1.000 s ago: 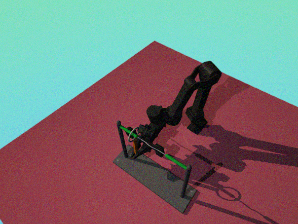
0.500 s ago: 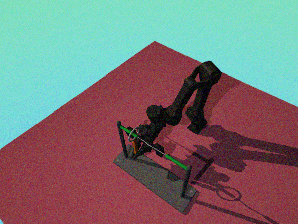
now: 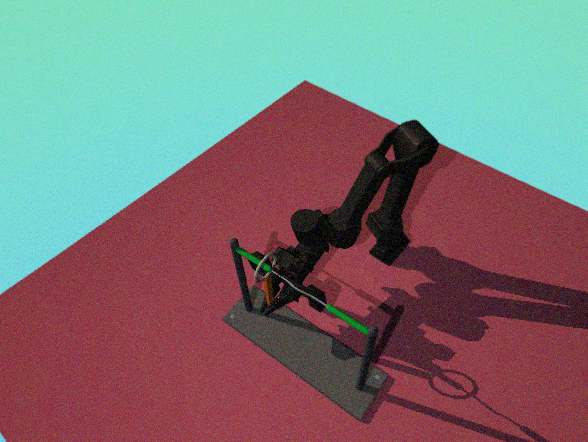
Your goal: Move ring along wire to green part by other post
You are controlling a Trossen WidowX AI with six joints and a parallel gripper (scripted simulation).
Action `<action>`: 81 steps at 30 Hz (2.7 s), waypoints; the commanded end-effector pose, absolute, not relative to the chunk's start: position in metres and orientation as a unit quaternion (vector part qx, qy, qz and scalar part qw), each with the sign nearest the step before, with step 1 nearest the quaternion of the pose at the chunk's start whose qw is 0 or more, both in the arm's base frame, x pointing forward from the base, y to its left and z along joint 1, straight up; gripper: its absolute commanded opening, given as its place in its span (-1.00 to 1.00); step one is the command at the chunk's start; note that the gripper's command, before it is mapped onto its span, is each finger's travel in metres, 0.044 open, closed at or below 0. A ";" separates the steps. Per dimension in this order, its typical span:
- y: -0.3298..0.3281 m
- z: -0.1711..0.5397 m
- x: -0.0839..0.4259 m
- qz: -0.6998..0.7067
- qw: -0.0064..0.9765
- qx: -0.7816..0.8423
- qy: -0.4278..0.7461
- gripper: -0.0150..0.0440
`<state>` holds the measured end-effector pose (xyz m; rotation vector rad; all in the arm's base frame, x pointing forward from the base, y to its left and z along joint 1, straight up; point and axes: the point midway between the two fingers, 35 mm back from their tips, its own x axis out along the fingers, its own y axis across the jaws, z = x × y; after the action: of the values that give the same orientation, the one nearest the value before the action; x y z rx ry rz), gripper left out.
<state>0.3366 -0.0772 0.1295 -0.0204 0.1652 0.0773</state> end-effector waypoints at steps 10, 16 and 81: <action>-0.064 0.132 0.335 0.038 0.996 -0.008 0.082 -1.00; -0.058 0.132 0.335 0.037 0.996 -0.007 0.082 -1.00; -0.004 0.138 0.326 0.069 0.989 -0.043 0.124 -1.00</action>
<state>0.3281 -0.0023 0.1315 -0.0400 0.2507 0.0976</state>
